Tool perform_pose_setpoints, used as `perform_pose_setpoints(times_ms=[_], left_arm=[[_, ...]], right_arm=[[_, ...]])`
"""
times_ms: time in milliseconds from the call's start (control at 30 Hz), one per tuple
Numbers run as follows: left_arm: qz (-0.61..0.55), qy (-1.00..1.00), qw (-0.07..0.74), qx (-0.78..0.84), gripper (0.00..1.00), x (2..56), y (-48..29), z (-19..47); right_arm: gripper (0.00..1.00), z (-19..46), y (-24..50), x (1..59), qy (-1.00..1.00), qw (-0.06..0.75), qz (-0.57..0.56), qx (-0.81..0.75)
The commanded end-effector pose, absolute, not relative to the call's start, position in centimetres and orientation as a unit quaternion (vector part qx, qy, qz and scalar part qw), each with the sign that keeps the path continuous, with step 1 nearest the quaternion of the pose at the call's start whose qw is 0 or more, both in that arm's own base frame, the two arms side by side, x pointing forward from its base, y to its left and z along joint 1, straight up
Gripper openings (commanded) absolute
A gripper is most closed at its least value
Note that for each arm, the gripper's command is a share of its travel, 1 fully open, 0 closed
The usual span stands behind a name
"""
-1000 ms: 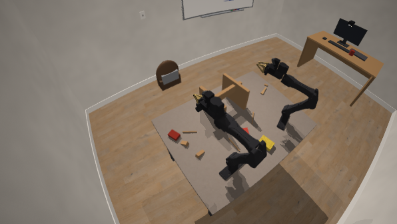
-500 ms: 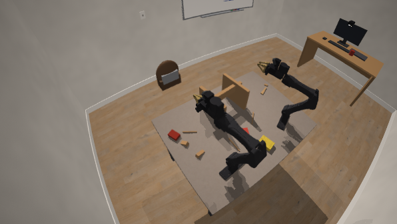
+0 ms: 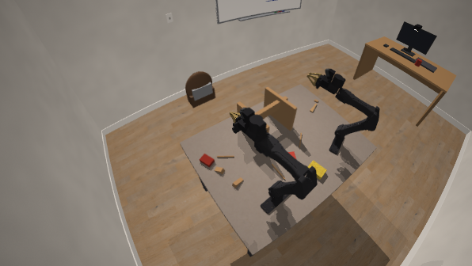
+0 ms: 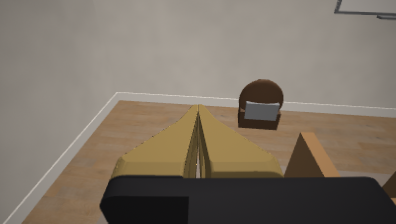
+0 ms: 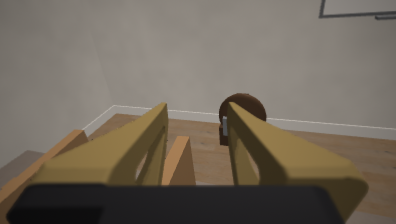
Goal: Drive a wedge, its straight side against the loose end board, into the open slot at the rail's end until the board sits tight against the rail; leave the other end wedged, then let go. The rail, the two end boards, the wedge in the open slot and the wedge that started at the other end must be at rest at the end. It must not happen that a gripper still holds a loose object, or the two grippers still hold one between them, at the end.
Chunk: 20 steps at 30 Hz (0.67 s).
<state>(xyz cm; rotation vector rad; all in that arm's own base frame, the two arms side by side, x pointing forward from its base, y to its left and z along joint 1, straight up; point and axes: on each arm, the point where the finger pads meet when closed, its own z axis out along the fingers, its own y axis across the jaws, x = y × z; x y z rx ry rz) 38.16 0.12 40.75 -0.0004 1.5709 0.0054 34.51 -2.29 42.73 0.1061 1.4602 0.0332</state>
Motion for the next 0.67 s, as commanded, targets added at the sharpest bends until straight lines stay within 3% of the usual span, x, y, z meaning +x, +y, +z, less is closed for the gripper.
perform_pose_setpoints(times_ms=[0, 633], left_arm=[[0.002, 0.693, 0.721, 0.004, 0.00, 38.0, -0.3, 42.7], [0.004, 0.690, 0.724, 0.002, 0.00, 37.8, 0.0, 43.0]], right_arm=[[0.36, 46.2, -2.5, 33.2, 0.635, 0.771, 0.015, 0.049], [0.36, 45.9, -2.6, 33.7, 0.638, 0.768, 0.015, 0.051]])
